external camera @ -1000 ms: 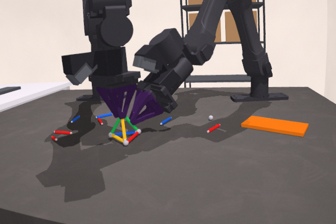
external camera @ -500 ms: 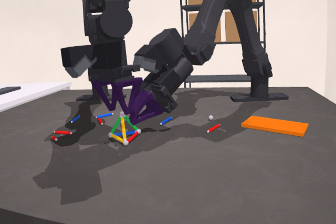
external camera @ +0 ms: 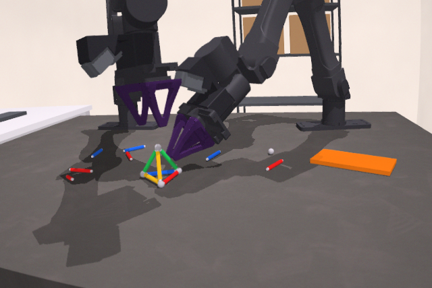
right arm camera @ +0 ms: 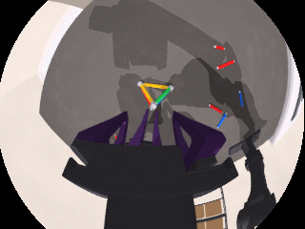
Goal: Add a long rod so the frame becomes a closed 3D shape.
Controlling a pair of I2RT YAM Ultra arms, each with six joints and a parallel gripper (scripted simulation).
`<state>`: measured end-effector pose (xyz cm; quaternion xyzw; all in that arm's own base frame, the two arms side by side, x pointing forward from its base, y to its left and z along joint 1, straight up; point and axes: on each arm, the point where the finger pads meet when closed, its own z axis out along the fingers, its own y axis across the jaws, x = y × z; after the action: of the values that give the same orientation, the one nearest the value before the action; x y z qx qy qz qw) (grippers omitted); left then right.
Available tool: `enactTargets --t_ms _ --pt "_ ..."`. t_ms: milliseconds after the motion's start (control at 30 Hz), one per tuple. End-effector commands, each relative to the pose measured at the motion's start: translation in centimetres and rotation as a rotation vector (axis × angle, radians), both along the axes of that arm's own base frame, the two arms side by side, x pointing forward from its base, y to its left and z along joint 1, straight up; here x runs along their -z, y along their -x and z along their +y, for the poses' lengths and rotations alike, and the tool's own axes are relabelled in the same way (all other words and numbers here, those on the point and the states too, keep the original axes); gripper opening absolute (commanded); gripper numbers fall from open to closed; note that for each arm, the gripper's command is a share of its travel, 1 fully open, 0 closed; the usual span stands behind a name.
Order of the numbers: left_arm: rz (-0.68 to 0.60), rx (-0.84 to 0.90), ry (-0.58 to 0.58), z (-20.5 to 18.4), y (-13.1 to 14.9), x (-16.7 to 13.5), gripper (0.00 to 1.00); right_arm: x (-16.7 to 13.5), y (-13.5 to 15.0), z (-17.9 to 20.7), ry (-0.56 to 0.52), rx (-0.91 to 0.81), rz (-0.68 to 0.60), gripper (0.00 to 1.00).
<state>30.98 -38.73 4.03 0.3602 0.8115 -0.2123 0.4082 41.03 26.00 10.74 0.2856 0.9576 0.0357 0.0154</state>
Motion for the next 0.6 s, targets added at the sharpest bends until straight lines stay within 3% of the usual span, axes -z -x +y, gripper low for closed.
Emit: enactTargets --t_ms 0,400,500,567 --pt "-0.014 -0.004 0.014 0.5 0.4 -1.6 0.16 -1.2 -0.1 -0.3 -0.005 0.007 -0.012 0.64" --pt "-0.019 -0.017 0.002 3.3 2.1 -3.5 0.14 -1.2 -0.1 -0.4 -0.008 0.006 -0.010 0.64" --pt "-0.040 -0.058 -0.013 5.0 1.5 -4.2 0.14 -1.7 -1.0 0.2 -0.023 -0.028 -0.067 0.98" --pt "-0.058 -0.098 -0.025 6.8 1.2 -5.2 0.14 -1.5 -1.4 0.5 -0.023 -0.062 -0.095 1.00"
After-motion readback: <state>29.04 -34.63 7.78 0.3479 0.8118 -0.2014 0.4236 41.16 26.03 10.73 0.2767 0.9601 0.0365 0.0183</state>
